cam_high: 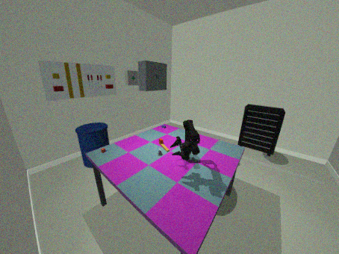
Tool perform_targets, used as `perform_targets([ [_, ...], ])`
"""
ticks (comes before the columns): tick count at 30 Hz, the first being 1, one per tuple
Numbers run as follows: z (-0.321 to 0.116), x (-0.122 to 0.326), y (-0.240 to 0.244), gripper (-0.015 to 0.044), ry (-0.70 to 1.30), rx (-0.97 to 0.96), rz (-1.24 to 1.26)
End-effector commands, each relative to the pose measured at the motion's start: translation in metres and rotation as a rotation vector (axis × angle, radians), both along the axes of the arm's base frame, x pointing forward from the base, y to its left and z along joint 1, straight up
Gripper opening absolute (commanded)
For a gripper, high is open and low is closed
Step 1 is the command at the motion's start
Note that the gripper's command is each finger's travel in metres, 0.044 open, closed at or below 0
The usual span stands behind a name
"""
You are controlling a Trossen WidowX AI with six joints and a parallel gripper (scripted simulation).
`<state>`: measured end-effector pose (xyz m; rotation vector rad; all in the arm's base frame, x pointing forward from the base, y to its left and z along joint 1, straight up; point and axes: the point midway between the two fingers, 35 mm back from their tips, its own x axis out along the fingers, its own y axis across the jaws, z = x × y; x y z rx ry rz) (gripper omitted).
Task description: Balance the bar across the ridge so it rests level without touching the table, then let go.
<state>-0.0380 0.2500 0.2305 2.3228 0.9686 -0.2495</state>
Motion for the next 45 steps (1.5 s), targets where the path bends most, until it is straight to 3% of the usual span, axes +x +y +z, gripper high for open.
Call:
perform_targets([
  [1,-0.004,0.013,0.002,0.0315,0.018,-0.034,-0.058],
  [45,-0.039,0.133,-0.010,0.0315,0.332,-0.207,-0.623],
])
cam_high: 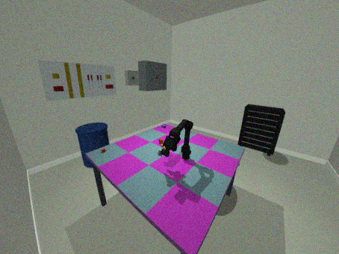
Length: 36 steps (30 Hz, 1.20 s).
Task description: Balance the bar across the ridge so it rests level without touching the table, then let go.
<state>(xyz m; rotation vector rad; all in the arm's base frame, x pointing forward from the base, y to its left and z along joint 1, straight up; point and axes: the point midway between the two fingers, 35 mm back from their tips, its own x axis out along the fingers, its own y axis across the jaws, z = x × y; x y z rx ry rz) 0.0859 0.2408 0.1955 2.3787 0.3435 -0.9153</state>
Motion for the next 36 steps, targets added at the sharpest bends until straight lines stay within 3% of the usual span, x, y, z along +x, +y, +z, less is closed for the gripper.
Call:
perform_targets([
  [1,-0.004,0.012,-0.001,0.0315,0.031,-0.022,-0.045],
  [36,-0.018,0.105,-0.047,0.0315,0.289,-0.041,-0.436],
])
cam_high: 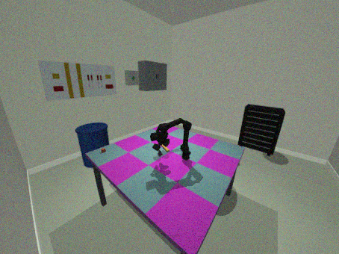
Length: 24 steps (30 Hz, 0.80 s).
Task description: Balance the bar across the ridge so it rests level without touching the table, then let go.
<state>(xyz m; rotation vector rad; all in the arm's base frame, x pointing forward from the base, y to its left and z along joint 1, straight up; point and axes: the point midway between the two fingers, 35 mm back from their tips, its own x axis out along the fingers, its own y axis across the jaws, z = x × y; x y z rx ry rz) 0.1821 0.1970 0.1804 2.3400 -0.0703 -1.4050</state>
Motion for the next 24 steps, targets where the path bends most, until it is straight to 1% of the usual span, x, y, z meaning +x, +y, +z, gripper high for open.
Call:
perform_targets([
  [1,-0.004,0.011,-0.005,0.0315,0.039,0.001,-0.039],
  [24,-0.013,0.063,-0.055,0.0315,0.167,0.097,-0.315],
])
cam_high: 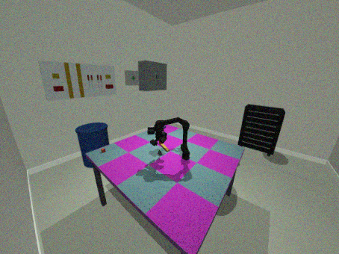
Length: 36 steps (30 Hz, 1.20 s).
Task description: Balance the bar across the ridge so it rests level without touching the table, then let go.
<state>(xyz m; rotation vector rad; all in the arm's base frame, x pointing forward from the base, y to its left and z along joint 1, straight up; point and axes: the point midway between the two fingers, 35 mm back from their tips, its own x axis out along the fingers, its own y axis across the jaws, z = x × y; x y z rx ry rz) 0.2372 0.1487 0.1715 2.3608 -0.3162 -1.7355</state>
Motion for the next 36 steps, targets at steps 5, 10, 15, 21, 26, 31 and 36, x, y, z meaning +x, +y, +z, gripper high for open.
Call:
perform_targets([
  [5,-0.005,0.017,-0.018,0.0315,0.055,0.034,-0.073],
  [10,-0.006,0.027,-0.031,0.0315,0.086,0.057,-0.108],
  [15,-0.006,0.036,-0.045,0.0315,0.114,0.082,-0.143],
  [21,-0.007,0.045,-0.062,0.0315,0.144,0.117,-0.183],
  [26,-0.007,0.053,-0.076,0.0315,0.163,0.147,-0.216],
  [31,-0.007,0.060,-0.092,0.0315,0.179,0.179,-0.249],
  [36,-0.007,0.066,-0.108,0.0315,0.183,0.215,-0.291],
])
